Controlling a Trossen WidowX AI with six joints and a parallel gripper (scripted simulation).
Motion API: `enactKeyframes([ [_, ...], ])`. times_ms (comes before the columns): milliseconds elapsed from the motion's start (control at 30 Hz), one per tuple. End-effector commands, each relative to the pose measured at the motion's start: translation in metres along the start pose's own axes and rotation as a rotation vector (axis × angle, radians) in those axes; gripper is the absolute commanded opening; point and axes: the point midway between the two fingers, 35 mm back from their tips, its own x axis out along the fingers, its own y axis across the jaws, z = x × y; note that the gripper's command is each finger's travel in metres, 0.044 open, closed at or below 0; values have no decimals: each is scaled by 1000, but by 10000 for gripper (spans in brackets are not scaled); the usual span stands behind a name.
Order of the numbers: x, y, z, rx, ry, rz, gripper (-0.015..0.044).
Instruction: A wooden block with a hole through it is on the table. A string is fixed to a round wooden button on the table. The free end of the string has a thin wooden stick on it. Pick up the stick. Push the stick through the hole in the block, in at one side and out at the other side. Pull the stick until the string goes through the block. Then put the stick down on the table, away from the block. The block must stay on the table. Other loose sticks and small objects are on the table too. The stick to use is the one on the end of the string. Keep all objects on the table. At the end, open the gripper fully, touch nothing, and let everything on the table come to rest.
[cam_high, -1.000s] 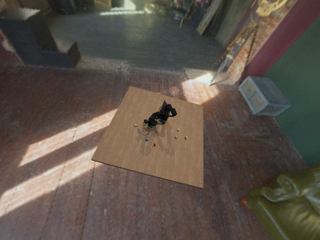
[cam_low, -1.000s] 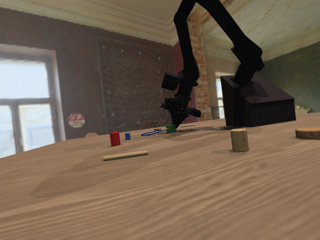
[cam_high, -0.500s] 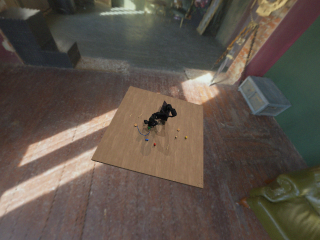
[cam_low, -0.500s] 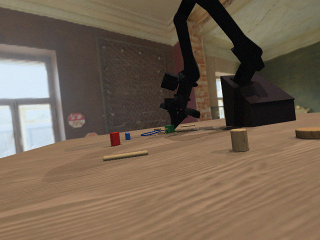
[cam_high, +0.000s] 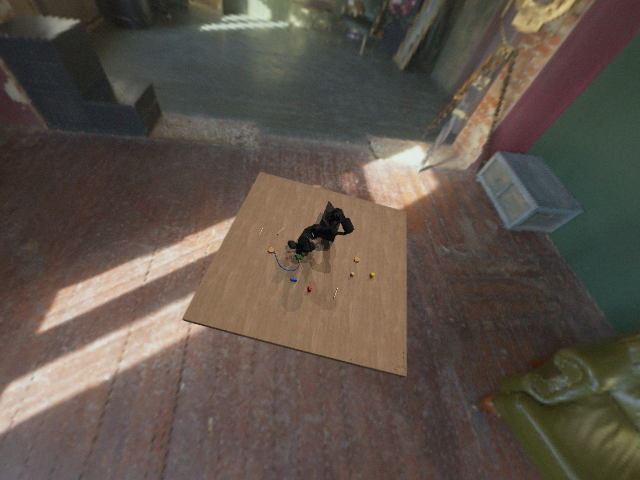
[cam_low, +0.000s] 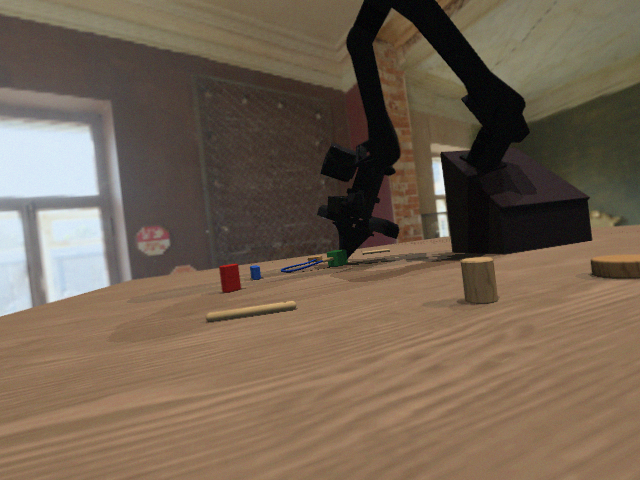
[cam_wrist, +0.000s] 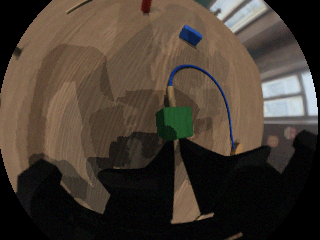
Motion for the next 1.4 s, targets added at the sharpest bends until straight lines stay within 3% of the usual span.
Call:
enactKeyframes([
  [0, 1, 1, -1, 1, -3, 1, 0],
  [1367, -15, -11, -29, -50, -33, -60, 0],
])
